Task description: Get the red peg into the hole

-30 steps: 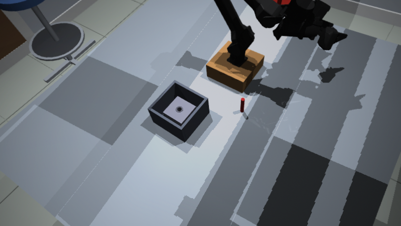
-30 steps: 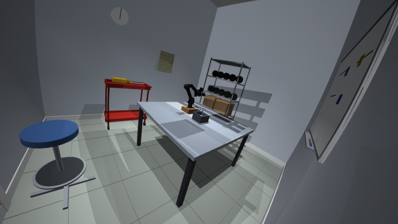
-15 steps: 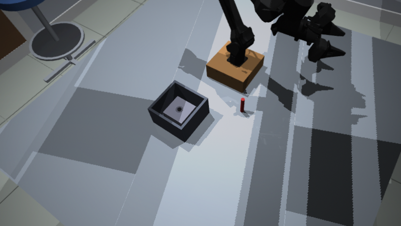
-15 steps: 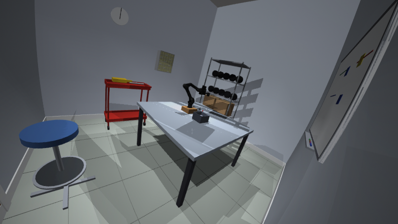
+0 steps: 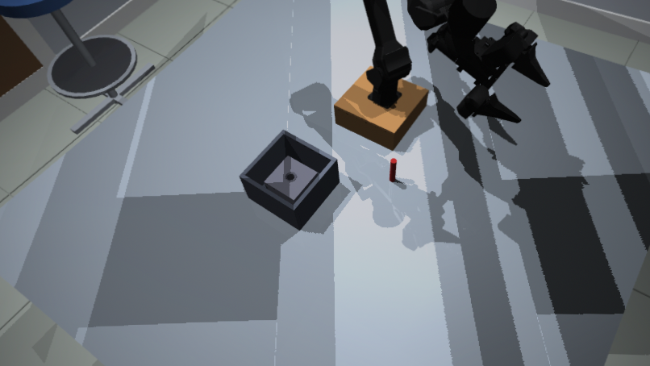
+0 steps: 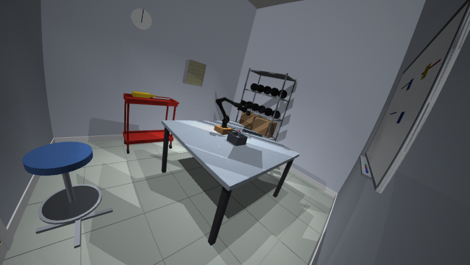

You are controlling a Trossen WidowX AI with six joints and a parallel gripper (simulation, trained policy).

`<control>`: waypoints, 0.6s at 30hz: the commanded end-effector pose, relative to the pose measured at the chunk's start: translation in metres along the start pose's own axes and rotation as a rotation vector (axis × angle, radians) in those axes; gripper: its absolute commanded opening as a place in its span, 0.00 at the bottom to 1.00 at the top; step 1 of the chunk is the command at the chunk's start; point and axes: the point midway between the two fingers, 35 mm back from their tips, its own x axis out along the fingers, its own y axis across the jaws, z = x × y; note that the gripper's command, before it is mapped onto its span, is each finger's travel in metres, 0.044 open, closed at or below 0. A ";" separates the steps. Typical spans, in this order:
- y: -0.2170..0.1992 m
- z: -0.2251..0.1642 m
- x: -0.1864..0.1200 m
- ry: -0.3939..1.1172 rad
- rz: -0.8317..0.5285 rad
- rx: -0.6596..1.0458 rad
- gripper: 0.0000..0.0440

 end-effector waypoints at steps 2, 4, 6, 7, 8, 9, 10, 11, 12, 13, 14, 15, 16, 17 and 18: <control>-0.029 -0.002 -0.005 0.030 -0.117 0.132 1.00; -0.040 -0.004 -0.008 0.039 -0.162 0.185 1.00; -0.050 -0.006 -0.011 0.048 -0.206 0.238 1.00; -0.055 -0.007 -0.013 0.053 -0.228 0.265 1.00; -0.060 -0.009 -0.015 0.057 -0.249 0.292 1.00; -0.065 -0.010 -0.017 0.062 -0.271 0.319 1.00; -0.070 -0.012 -0.019 0.067 -0.292 0.346 1.00; -0.074 -0.014 -0.020 0.071 -0.313 0.373 1.00; -0.079 -0.016 -0.022 0.076 -0.335 0.401 1.00; -0.083 -0.018 -0.024 0.081 -0.356 0.428 1.00; -0.087 -0.021 -0.027 0.086 -0.377 0.456 1.00; -0.091 -0.023 -0.029 0.090 -0.398 0.483 1.00; -0.095 -0.026 -0.031 0.095 -0.418 0.511 1.00; -0.099 -0.028 -0.033 0.100 -0.439 0.539 1.00; -0.103 -0.031 -0.035 0.105 -0.460 0.566 1.00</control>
